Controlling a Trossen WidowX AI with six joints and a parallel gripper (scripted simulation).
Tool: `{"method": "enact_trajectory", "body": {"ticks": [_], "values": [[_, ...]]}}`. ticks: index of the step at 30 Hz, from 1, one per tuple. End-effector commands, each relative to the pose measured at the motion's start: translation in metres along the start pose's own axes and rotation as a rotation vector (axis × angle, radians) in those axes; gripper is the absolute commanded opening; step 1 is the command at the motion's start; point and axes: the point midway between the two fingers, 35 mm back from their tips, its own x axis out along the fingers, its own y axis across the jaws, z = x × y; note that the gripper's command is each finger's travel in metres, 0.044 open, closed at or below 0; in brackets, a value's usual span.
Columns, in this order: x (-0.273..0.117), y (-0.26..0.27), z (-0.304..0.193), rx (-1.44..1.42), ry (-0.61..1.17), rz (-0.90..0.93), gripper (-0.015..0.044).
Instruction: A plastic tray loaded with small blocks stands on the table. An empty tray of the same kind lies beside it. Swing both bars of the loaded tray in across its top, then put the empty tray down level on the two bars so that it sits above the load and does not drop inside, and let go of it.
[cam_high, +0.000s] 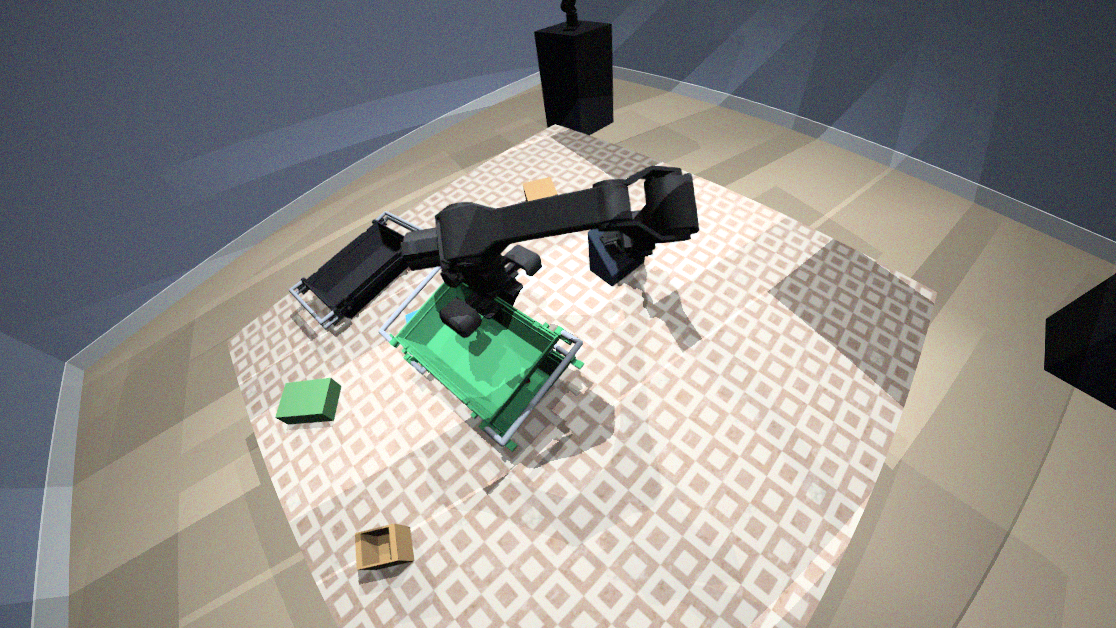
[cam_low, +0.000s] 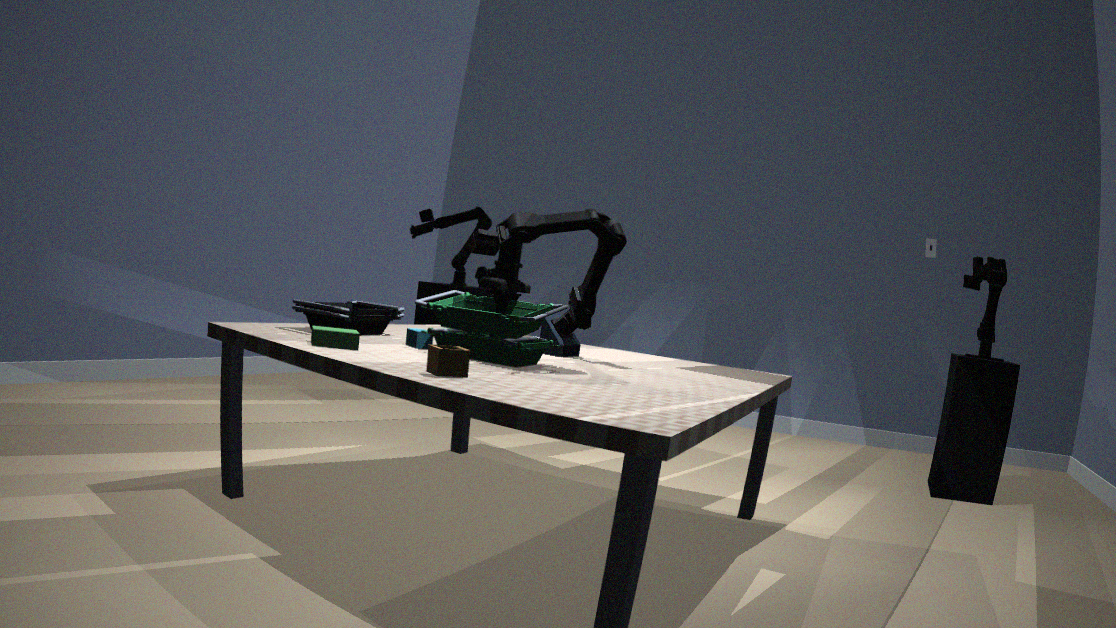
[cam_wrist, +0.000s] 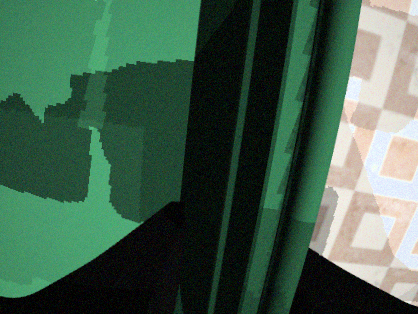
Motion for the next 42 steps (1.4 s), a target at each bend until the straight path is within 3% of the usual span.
{"method": "enact_trajectory", "body": {"ticks": [1,42], "values": [[0.0067,-0.0023,-0.0038,-0.011,0.002,-0.023,0.0000],[0.0123,-0.0045,-0.0059,-0.011,0.002,-0.023,0.0000]]}}
